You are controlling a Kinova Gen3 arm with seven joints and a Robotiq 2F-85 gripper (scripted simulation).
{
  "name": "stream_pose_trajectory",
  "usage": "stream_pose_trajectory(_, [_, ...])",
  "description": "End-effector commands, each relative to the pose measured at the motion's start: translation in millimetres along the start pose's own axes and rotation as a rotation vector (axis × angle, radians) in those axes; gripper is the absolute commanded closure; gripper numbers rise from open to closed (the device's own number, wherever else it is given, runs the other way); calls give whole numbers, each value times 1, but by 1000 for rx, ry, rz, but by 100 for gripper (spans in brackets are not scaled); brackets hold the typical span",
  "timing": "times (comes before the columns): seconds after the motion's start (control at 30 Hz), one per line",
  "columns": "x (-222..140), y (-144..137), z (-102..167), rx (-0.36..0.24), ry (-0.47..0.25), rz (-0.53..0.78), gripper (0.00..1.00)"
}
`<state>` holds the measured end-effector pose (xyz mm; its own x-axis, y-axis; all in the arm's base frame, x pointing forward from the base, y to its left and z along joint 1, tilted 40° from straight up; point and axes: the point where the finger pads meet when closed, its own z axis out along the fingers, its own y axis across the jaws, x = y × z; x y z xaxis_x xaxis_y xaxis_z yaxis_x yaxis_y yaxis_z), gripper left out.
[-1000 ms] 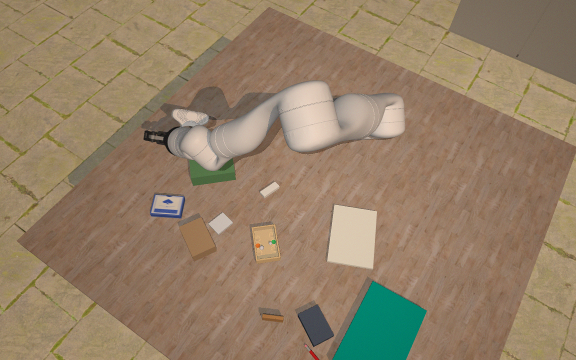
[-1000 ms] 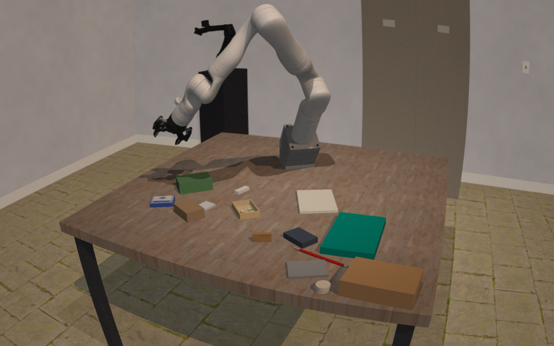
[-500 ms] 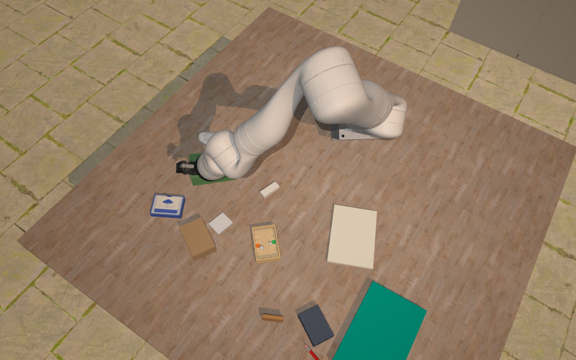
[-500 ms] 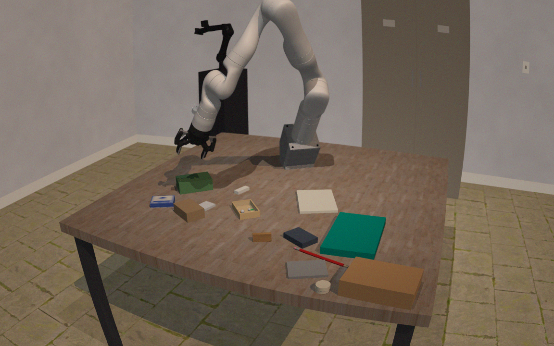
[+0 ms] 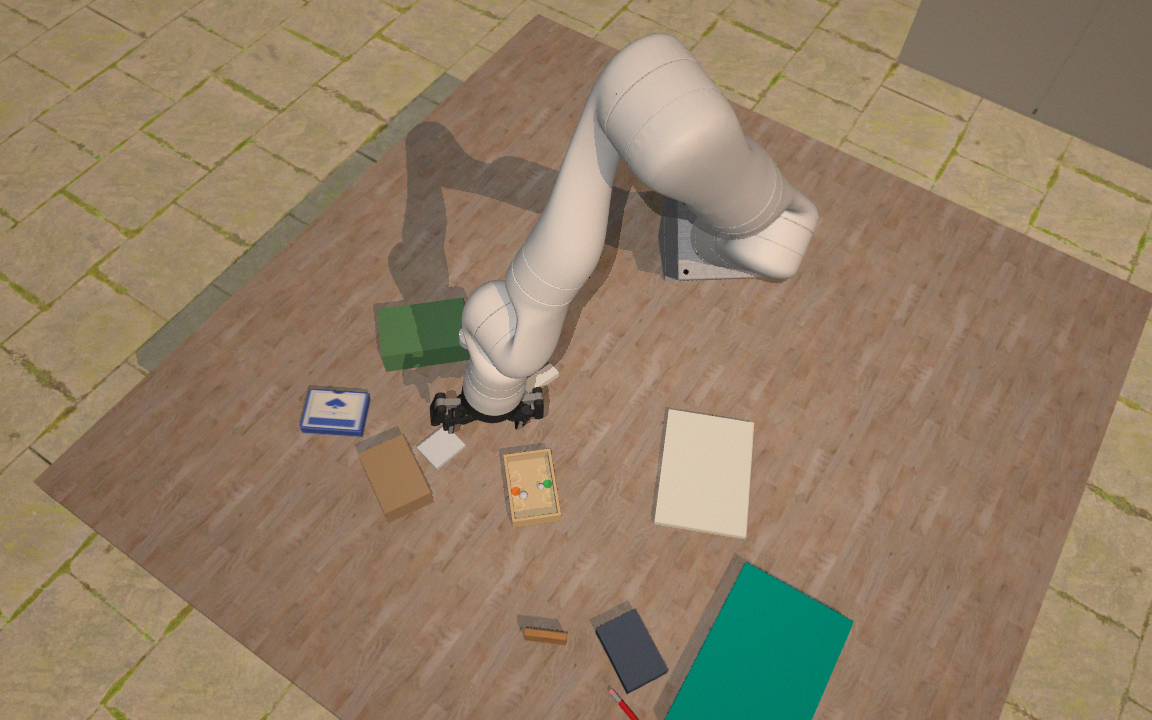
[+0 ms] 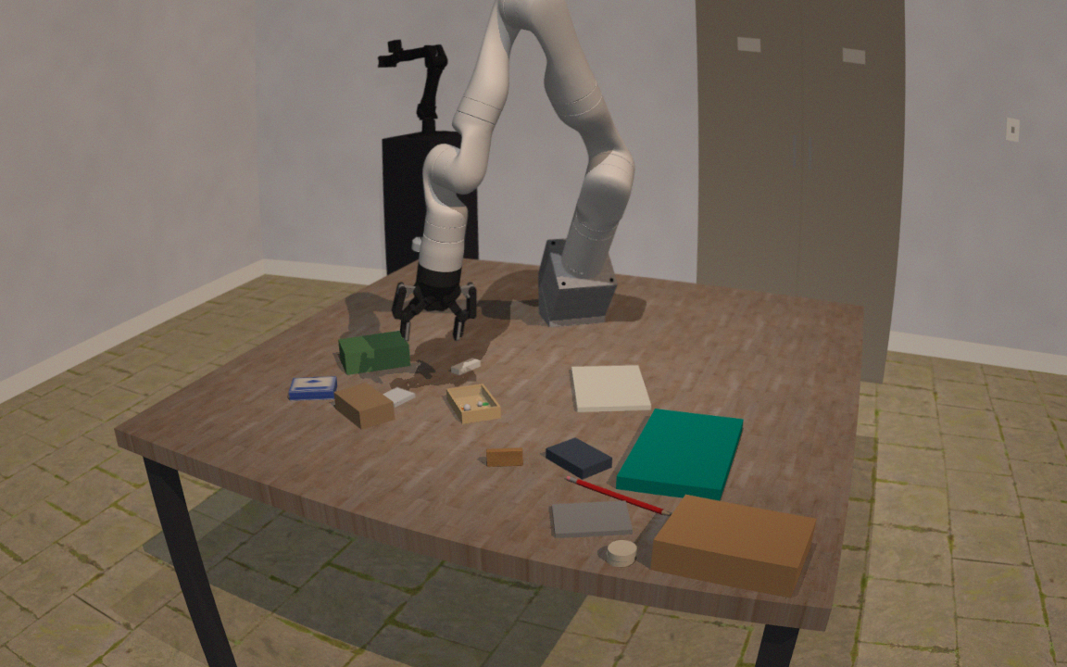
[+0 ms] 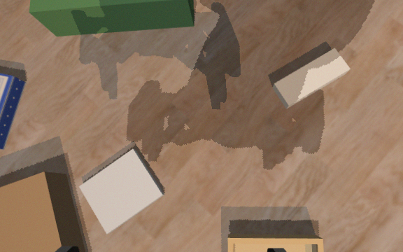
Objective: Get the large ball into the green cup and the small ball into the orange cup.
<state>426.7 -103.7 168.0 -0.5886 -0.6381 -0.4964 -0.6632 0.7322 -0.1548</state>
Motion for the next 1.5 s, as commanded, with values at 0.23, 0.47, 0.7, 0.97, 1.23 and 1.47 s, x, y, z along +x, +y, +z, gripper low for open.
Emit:
stream_pose_trajectory(0.23, [-42,49,16,-95,-146,-8,0])
stream_pose_trajectory(0.47, [-55,62,20,-121,-178,-16,0])
stream_pose_trajectory(0.7, [-55,62,19,-123,-177,-16,0])
stream_pose_trajectory(0.97, [-55,62,19,-123,-177,-16,0])
stream_pose_trajectory(1.23, [-55,62,19,-123,-177,-16,0])
stream_pose_trajectory(1.47, [-55,62,19,-123,-177,-16,0])
